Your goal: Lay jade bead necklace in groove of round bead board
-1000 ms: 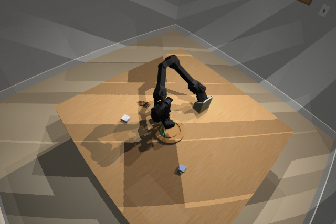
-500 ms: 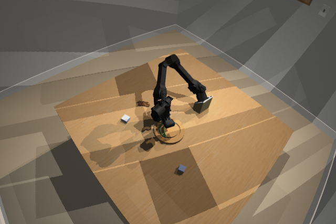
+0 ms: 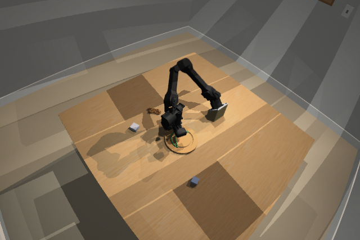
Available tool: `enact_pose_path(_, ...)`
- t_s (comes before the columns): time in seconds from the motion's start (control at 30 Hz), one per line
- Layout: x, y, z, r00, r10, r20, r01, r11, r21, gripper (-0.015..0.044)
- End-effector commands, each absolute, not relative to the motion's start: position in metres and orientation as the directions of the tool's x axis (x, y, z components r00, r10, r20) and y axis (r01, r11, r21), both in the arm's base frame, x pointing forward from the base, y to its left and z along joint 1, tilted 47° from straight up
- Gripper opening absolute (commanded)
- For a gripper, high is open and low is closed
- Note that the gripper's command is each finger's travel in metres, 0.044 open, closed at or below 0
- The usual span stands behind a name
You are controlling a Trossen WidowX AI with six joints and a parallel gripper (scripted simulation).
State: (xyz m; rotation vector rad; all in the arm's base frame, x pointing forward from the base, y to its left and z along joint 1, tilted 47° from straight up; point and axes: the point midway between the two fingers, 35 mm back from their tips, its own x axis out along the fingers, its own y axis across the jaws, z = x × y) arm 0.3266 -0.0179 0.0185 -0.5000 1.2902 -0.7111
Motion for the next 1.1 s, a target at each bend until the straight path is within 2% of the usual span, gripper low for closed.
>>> enact_pose_path(0.0, 0.3266, -0.0178, 0.0186, 0.117, -0.72, -0.685, 0.195, 0.692, -0.695, 0.0131)
enact_pose_path(0.4, 0.3253, -0.0169, 0.0191, 0.114, -0.721, -0.683, 0.187, 0.691, -0.698, 0.044)
enact_pose_path(1.07, 0.3249, -0.0142, 0.0216, 0.115, -0.724, -0.68, 0.186, 0.688, -0.701, 0.044)
